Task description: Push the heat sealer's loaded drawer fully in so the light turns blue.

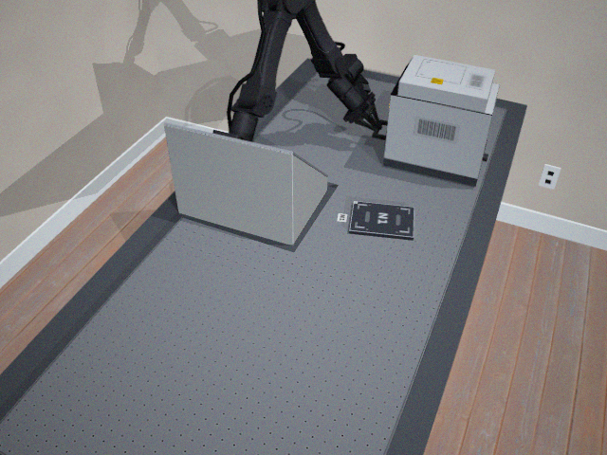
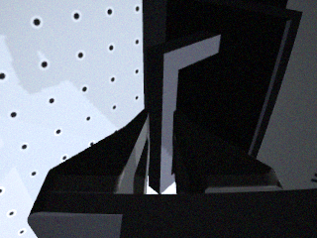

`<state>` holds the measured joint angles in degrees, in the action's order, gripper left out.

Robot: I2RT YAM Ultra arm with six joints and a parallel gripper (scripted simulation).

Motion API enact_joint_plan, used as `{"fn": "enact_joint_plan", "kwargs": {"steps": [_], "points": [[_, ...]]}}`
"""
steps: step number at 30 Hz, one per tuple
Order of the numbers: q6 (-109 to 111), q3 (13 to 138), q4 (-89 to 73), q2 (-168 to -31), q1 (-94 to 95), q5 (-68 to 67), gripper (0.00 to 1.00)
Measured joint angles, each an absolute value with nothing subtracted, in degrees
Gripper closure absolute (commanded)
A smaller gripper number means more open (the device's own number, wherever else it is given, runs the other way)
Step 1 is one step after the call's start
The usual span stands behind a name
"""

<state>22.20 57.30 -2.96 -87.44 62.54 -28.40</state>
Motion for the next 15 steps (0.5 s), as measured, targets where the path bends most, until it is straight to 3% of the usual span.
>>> {"fn": "enact_joint_plan", "kwargs": {"steps": [15], "points": [[21.63,57.32,-2.90,-87.55,62.85,-29.21,1.00]]}}
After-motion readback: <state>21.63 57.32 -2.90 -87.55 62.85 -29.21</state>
